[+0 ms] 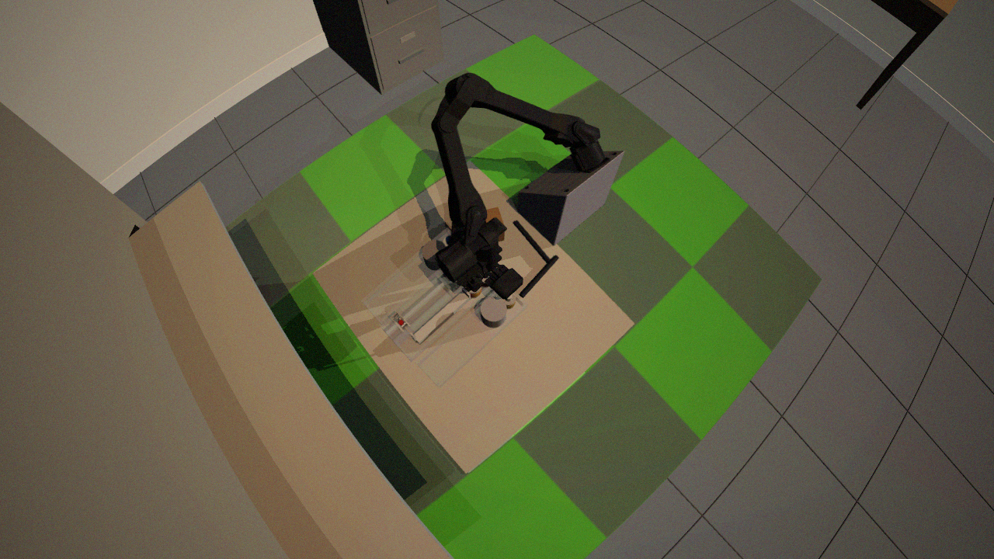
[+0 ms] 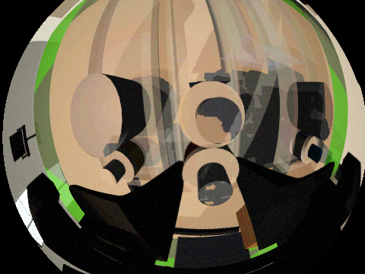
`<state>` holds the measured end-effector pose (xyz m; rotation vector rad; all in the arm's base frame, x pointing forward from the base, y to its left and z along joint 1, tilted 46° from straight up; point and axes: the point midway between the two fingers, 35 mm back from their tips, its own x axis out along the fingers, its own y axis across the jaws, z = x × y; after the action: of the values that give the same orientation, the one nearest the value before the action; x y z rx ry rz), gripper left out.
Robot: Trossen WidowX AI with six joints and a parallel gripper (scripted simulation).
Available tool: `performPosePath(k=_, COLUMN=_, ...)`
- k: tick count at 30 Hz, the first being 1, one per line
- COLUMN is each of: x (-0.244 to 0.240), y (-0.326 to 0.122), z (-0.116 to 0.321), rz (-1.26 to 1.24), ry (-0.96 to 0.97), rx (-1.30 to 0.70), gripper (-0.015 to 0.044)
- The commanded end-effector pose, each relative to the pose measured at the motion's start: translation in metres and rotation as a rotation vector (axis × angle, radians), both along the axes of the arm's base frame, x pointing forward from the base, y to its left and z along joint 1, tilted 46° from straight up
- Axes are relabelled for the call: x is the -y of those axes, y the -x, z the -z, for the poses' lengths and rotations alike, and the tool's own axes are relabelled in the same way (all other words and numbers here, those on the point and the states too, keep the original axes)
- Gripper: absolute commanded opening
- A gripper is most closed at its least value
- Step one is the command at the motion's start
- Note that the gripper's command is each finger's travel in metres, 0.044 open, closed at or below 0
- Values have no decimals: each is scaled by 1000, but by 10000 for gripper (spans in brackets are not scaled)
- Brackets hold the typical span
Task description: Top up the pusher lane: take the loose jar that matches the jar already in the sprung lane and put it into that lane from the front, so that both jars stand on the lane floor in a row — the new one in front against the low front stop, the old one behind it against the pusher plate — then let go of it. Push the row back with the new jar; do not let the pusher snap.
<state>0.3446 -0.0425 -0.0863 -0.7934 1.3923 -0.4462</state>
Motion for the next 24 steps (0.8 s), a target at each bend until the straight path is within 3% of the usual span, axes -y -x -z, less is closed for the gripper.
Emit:
performPosePath(k=1, x=0, y=1, z=0, rz=-1, ry=3, rx=-1, gripper=0)
performPosePath(k=8, x=0, y=1, z=0, rz=-1, ry=3, rx=-1, gripper=0)
performPosePath(k=19, x=0, y=0, z=0, rz=-1, ry=3, rx=-1, gripper=289)
performPosePath(k=24, x=-4, y=1, z=-3, rz=-1, ry=3, rx=-1, gripper=291)
